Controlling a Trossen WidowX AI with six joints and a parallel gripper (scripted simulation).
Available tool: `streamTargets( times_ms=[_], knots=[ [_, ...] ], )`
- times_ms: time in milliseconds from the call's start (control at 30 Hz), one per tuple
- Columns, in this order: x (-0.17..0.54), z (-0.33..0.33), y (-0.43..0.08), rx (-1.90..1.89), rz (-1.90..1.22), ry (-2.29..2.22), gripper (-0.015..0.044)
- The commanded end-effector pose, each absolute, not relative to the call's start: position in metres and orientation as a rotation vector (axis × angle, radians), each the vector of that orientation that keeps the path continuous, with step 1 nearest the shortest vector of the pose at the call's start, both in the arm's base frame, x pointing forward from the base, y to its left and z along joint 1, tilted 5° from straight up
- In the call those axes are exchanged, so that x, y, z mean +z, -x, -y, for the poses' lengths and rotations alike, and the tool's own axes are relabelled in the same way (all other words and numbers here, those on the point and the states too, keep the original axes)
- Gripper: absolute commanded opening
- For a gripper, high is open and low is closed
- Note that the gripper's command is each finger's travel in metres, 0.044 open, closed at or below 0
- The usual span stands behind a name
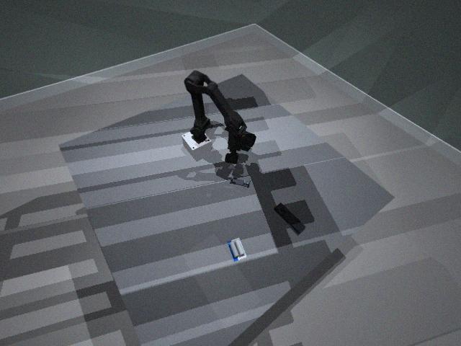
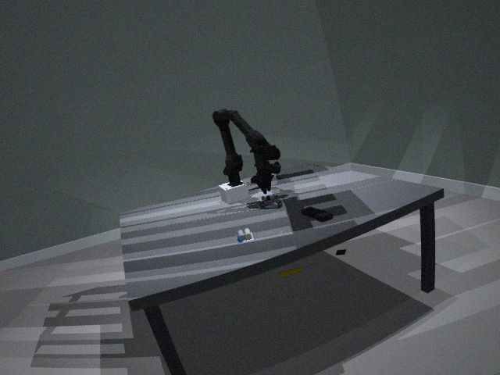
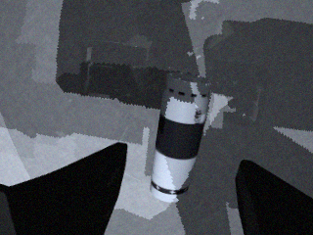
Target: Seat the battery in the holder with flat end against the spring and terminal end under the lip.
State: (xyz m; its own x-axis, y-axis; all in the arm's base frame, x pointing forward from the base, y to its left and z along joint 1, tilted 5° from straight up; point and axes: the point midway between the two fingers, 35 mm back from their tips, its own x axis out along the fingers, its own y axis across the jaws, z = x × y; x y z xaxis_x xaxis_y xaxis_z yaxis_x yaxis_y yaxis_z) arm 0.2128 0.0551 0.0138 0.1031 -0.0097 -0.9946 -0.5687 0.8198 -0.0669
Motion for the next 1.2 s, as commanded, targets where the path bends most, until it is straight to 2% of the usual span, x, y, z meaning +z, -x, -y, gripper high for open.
streamTargets(
  times_ms=[0, 600, 800, 1167],
  knots=[
    [0.005, -0.055, -0.213, 0.444, -1.427, 0.504, 0.023],
    [-0.021, -0.054, -0.214, 0.444, -1.427, 0.504, 0.023],
    [-0.021, -0.054, -0.214, 0.444, -1.427, 0.504, 0.0072],
    [-0.011, -0.055, -0.214, 0.444, -1.427, 0.504, 0.0068]
  ],
)
